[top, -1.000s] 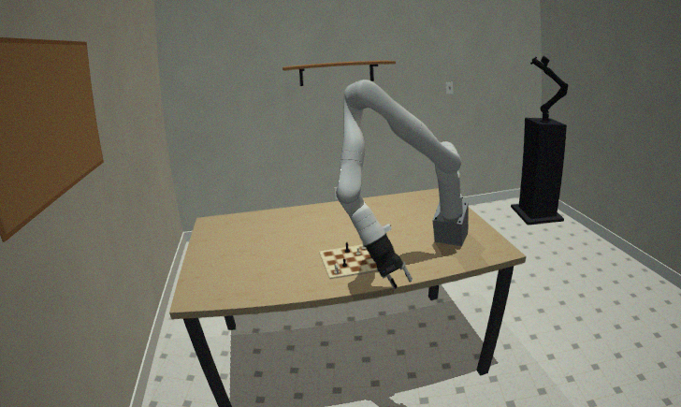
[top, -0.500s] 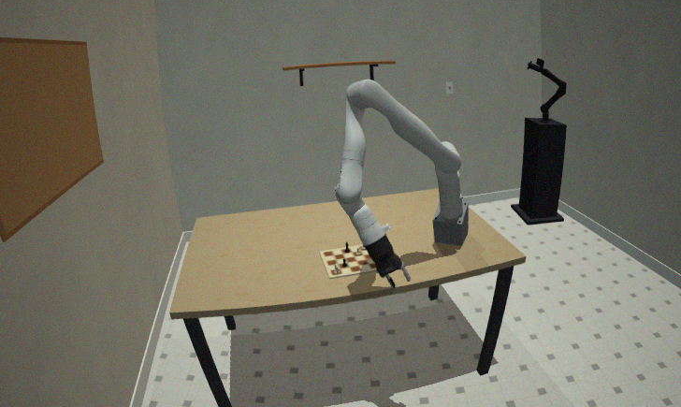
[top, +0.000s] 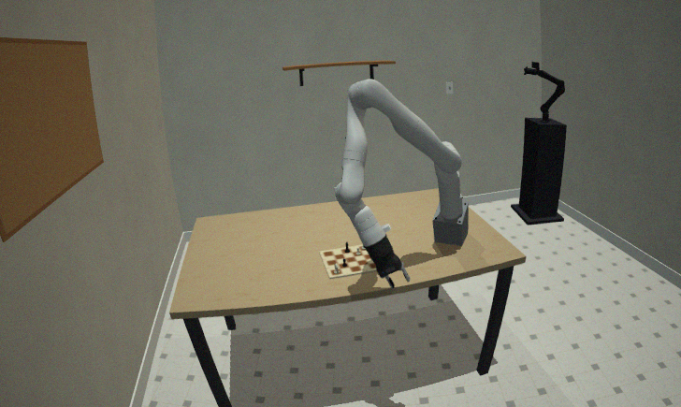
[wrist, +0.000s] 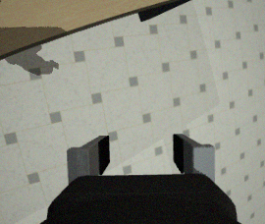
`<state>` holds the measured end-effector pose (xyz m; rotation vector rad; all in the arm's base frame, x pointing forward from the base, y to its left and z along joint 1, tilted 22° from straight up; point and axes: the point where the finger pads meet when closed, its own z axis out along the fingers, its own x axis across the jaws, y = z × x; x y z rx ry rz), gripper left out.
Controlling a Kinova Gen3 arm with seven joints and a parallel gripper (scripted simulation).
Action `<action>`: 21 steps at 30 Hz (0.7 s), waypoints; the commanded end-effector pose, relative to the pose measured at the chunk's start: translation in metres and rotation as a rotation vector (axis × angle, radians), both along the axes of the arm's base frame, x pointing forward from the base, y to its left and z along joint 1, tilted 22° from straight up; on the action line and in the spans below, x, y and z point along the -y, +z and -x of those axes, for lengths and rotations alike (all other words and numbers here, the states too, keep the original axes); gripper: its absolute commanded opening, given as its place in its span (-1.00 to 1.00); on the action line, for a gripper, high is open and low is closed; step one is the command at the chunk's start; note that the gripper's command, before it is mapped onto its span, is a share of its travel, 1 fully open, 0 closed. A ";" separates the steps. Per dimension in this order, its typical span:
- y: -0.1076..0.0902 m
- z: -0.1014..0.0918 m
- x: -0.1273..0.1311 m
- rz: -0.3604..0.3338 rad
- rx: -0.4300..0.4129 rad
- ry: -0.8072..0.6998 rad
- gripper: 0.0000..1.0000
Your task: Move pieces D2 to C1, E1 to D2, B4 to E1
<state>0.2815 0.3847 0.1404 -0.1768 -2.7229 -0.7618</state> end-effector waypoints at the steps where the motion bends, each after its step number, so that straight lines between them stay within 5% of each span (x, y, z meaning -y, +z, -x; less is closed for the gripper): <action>1: 0.001 0.001 -0.001 -0.001 0.002 0.003 1.00; 21: -0.006 -0.006 0.007 0.096 0.051 0.022 1.00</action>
